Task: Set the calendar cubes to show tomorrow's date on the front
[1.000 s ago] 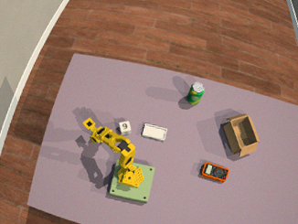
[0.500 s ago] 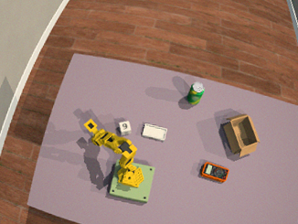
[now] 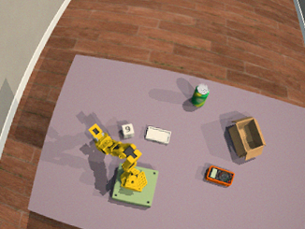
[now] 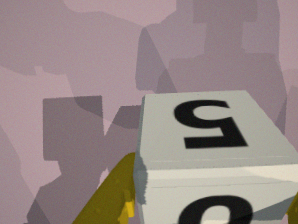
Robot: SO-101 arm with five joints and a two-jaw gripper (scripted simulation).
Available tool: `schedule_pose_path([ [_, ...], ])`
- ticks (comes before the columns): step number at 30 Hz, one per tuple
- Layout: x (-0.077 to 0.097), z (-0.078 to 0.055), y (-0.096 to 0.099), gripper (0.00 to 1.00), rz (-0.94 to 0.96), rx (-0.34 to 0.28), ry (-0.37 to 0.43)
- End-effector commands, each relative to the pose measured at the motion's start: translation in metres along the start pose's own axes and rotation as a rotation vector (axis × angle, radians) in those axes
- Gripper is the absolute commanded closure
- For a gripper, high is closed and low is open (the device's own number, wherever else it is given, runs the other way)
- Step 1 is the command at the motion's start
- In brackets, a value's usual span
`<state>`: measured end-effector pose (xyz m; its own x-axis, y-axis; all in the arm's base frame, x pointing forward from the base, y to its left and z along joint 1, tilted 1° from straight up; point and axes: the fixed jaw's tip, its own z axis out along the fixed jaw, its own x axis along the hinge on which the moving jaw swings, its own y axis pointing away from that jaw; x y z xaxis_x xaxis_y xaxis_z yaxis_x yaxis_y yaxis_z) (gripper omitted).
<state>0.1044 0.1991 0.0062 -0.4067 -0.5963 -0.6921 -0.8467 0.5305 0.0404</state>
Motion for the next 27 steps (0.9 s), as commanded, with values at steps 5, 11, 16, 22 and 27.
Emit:
schedule_pose_path([
  [5, -0.005, -0.002, -0.001, 1.00, -0.004, 0.001, -0.037],
  [11, -0.005, 0.001, -0.001, 1.00, -0.005, -0.001, -0.065],
  [16, -0.006, 0.005, -0.001, 1.00, -0.008, -0.003, -0.117],
  [22, -0.006, 0.008, -0.001, 1.00, -0.011, -0.005, -0.175],
  [27, -0.006, 0.009, -0.001, 1.00, -0.016, -0.007, -0.256],
])
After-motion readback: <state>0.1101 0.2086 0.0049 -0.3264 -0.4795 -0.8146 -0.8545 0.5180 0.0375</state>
